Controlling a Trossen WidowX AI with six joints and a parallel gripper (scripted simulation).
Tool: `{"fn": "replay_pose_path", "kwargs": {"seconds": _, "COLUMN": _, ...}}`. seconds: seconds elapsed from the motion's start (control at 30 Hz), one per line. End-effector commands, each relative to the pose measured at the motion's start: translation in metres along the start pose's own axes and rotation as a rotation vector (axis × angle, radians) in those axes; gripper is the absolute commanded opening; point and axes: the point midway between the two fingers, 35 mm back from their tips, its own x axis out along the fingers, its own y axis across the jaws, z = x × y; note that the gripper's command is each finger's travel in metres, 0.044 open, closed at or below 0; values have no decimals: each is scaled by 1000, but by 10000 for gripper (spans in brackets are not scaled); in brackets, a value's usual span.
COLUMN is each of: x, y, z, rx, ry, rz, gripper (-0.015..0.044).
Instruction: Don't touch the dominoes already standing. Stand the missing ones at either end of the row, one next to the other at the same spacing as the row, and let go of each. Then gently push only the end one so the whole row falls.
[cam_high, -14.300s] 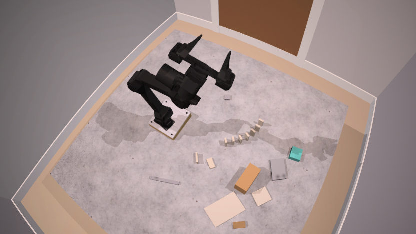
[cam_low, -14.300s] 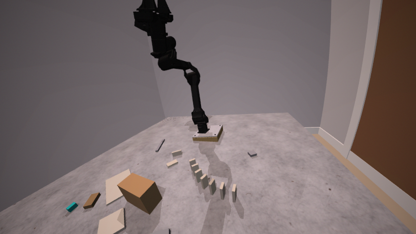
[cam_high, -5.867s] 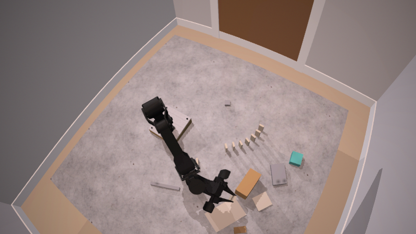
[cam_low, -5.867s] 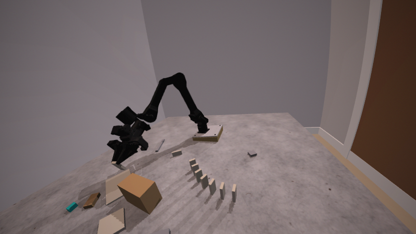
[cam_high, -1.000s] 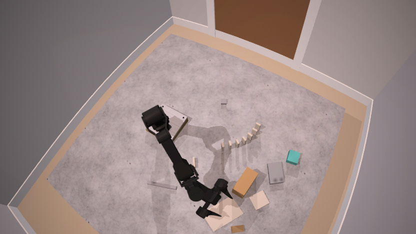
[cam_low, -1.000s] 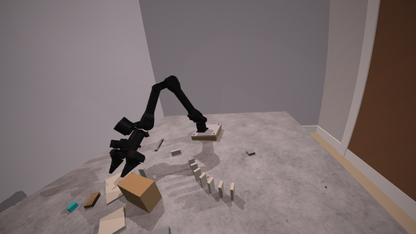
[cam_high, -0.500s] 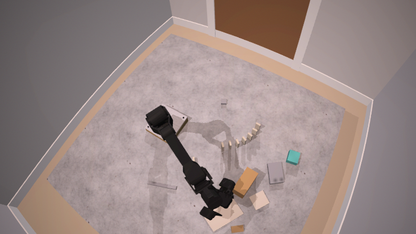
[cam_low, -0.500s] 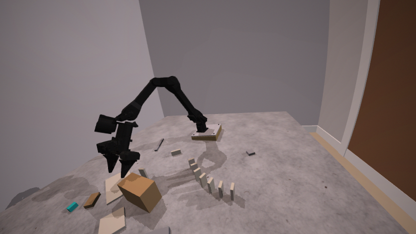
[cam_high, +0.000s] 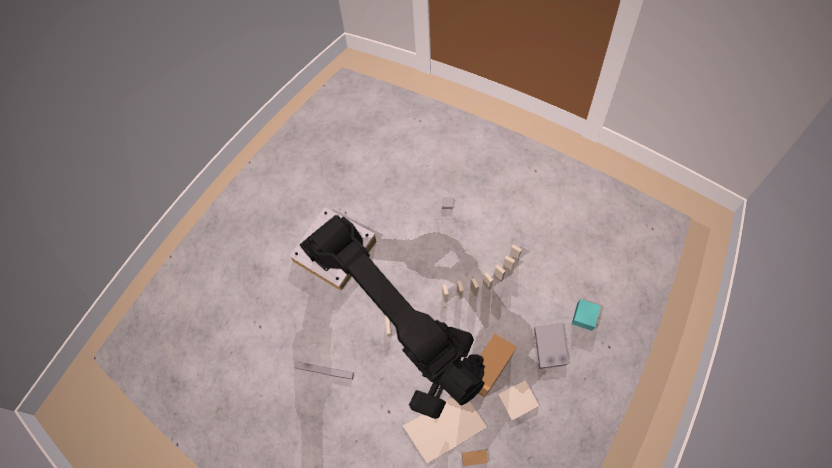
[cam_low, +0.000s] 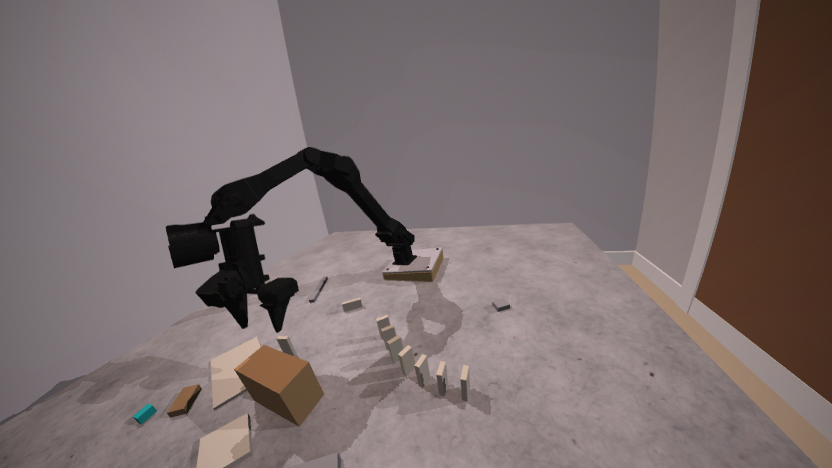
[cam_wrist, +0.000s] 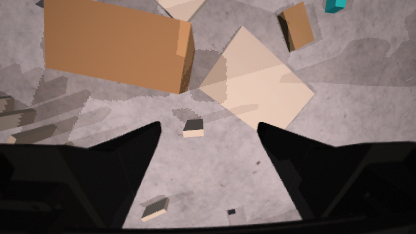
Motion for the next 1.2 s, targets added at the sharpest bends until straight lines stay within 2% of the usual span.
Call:
{"fn": "replay_pose_path", "kwargs": {"seconds": 0.0, "x": -19, "y": 17, "z": -12, "rx": -92, "ry": 170, "rz": 9, "gripper": 440}}
{"fn": "replay_pose_path", "kwargs": {"seconds": 0.33, "x": -18, "y": 17, "z": -13, "rx": -92, "ry": 170, "rz": 9, "gripper": 440}}
{"fn": "replay_pose_path", "kwargs": {"seconds": 0.63, "x": 41, "y": 17, "z": -22, "rx": -92, "ry": 170, "rz": 9, "gripper": 440}}
{"fn": "replay_pose_path", "kwargs": {"seconds": 1.17, "x": 60, "y": 18, "z": -27, "rx": -92, "ry": 170, "rz": 9, "gripper": 440}}
